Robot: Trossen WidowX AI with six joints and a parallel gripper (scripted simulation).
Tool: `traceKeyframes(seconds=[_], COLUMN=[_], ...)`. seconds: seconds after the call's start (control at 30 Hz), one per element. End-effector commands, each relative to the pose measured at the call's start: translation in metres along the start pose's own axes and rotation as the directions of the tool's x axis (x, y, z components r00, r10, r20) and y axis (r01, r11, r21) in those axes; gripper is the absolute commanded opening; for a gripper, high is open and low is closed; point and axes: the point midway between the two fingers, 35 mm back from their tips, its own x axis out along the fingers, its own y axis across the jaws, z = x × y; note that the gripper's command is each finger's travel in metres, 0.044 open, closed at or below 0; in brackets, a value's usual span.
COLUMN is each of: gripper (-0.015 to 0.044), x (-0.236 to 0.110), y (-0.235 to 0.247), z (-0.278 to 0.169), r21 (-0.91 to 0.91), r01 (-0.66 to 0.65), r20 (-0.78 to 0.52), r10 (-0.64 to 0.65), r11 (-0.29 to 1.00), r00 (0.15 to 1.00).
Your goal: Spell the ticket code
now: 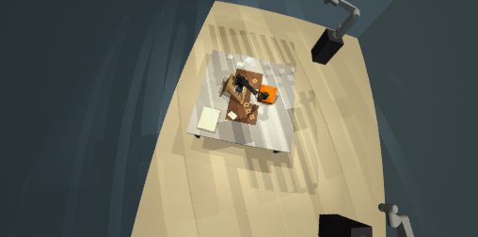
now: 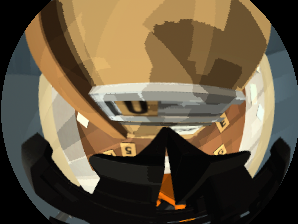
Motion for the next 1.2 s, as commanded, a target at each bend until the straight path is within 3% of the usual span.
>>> traceKeyframes(seconds=[0.0, 1.17], gripper=[0.0, 0.0], x=[-0.001, 0.012], y=[0.001, 0.002], z=[0.002, 0.013], r21=[-0.01, -0.011], r01=[-0.013, -0.013], r20=[-0.015, -0.014], r10=[0.013, 0.013], r11=[1.0, 1.0], r00=[1.0, 1.0])
